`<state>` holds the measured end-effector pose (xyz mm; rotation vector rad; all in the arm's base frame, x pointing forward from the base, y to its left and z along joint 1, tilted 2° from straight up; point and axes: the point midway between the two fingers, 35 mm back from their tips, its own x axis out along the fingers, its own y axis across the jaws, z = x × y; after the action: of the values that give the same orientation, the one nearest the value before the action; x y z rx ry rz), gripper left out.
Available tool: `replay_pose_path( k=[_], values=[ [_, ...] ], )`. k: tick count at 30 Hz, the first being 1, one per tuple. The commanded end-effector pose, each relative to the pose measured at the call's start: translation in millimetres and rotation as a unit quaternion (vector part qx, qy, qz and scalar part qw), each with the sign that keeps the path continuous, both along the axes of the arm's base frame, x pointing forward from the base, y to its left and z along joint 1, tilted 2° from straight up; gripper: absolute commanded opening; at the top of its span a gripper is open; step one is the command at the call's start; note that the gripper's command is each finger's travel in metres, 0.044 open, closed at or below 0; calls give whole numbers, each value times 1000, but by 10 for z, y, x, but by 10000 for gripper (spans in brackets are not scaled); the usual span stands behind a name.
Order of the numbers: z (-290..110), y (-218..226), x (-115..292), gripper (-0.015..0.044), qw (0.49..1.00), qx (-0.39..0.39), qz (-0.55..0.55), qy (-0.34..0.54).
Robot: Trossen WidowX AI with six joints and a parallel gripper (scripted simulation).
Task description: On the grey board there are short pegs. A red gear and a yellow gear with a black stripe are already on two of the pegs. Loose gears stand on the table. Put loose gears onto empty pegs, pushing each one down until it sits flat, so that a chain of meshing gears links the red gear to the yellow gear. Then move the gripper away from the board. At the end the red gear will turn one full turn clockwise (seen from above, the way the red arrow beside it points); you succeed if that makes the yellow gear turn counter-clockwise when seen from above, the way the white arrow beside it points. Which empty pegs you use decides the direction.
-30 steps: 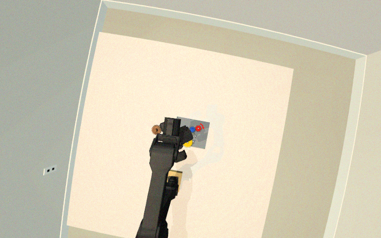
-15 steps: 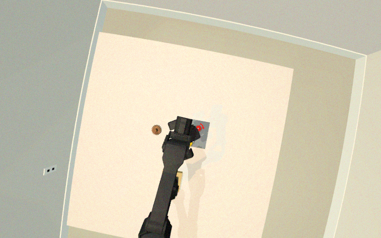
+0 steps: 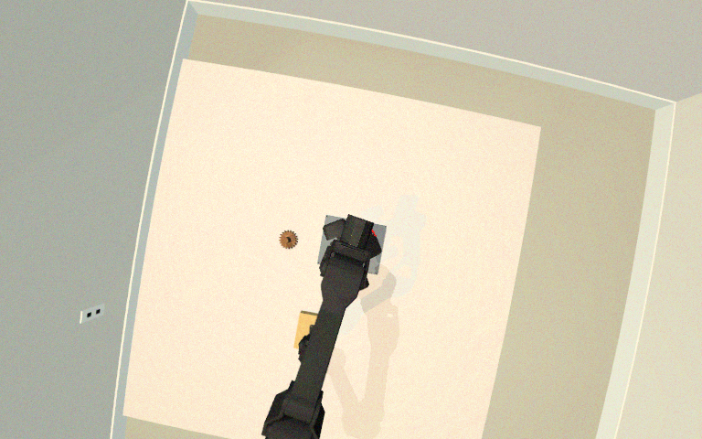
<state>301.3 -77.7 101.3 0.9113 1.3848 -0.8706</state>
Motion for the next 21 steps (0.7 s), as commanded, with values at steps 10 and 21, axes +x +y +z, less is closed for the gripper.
replay_pose_path(
  k=[10,21],
  values=[
    [11,-11,-4,0,999,0,45,0],
    [12,-11,-4,0,980,-1,200,-4]
  ],
)
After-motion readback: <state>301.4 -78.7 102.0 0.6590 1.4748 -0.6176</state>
